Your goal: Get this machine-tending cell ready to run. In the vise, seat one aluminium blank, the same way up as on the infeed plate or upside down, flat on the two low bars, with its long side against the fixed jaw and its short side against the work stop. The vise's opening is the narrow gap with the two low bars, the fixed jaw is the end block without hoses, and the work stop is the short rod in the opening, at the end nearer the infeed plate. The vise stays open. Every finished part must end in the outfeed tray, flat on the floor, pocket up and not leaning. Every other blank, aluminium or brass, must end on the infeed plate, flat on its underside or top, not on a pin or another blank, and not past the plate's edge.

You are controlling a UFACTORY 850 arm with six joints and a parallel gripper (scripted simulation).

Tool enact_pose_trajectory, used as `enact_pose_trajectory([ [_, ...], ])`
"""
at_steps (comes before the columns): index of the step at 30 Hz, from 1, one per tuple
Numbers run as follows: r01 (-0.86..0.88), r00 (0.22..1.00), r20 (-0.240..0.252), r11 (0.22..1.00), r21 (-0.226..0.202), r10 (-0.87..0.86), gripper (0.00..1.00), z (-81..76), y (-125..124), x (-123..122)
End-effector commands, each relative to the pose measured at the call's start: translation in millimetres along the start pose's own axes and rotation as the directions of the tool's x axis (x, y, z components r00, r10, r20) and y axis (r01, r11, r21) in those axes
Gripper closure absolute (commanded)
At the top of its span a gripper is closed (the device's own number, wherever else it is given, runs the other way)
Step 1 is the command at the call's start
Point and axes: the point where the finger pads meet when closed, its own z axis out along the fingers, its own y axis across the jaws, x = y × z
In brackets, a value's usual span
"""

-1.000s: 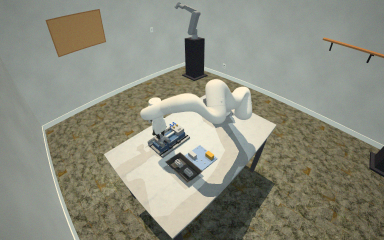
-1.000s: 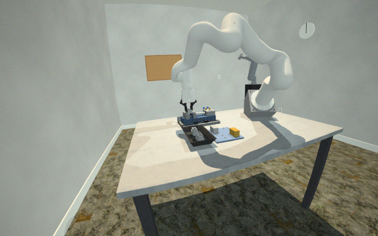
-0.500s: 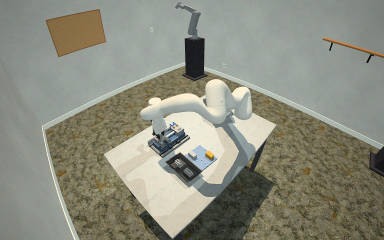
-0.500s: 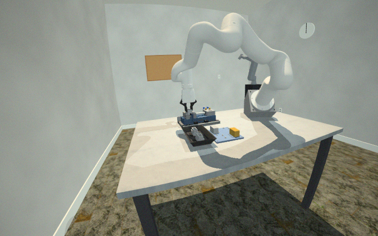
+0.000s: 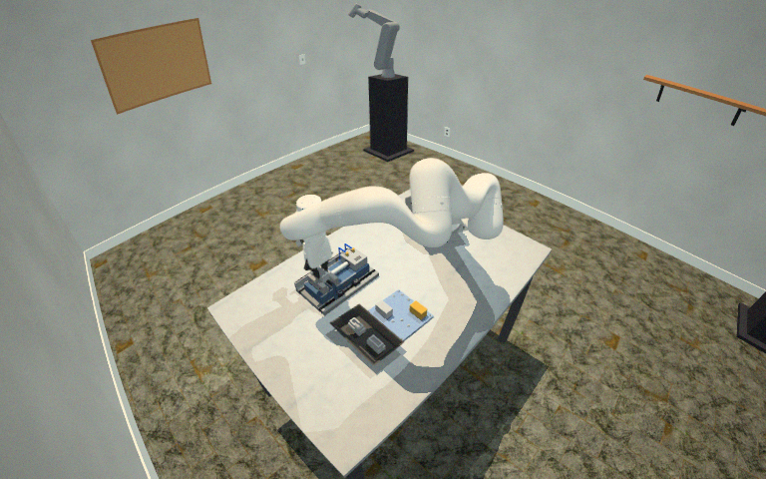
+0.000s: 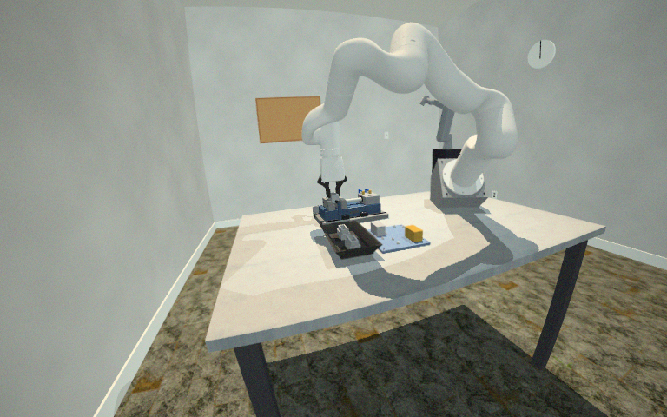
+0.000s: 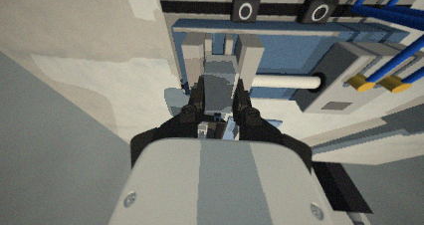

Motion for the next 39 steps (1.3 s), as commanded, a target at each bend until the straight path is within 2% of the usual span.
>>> enact_pose_trajectory([
  [1,0.001,1.0,-0.001,1.0,0.001,-0.001,1.0,-0.8,-0.8,-0.1],
  [39,0.001,1.0,-0.001,1.0,0.001,-0.001,1.0,-0.8,-2.7,-5.2],
])
